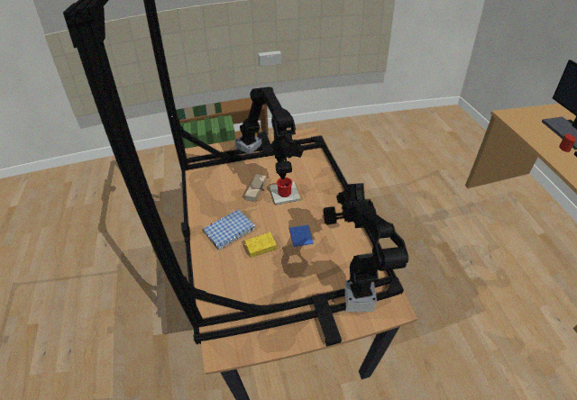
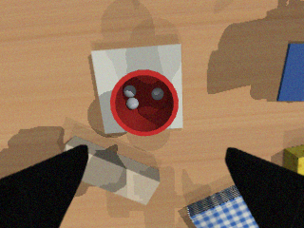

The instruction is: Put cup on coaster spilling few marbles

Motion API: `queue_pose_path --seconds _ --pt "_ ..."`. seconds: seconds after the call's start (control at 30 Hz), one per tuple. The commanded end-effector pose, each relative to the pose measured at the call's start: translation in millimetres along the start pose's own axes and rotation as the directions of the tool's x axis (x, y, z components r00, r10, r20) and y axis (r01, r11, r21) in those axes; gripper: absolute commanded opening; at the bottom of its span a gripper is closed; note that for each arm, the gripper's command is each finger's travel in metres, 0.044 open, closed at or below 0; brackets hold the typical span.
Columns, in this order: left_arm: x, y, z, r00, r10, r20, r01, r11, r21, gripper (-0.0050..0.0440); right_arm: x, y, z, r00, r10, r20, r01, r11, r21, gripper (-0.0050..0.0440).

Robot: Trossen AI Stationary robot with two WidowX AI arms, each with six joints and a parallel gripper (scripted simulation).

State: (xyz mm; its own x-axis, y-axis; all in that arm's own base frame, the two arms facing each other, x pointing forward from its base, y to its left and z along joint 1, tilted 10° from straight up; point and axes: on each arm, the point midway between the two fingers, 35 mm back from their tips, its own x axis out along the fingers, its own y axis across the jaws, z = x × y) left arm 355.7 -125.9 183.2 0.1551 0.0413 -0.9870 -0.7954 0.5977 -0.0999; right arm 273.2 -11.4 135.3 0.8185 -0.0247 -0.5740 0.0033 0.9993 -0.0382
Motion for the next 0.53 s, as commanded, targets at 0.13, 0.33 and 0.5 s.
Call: queue_pose_path --seconds 0.13,0.33,0.5 --pt "-7.1 0.6 -1.1 1.000 -0.016 0.008 0.016 1.000 -0.004 0.0440 0.1 0.0 -0.2 1.000 0.000 -0.001 0.000 1.000 0.000 0.0400" --pt "-2.3 0.1 -1.0 1.000 -0.005 0.001 0.005 1.000 0.000 0.0440 0.1 0.0 -0.2 1.000 0.000 -0.001 0.000 1.000 0.000 0.0400" --pt "-2.3 0.1 -1.0 1.000 -0.005 0.001 0.005 1.000 0.000 0.0440 0.1 0.0 -0.2 1.000 0.000 -0.001 0.000 1.000 0.000 0.0400"
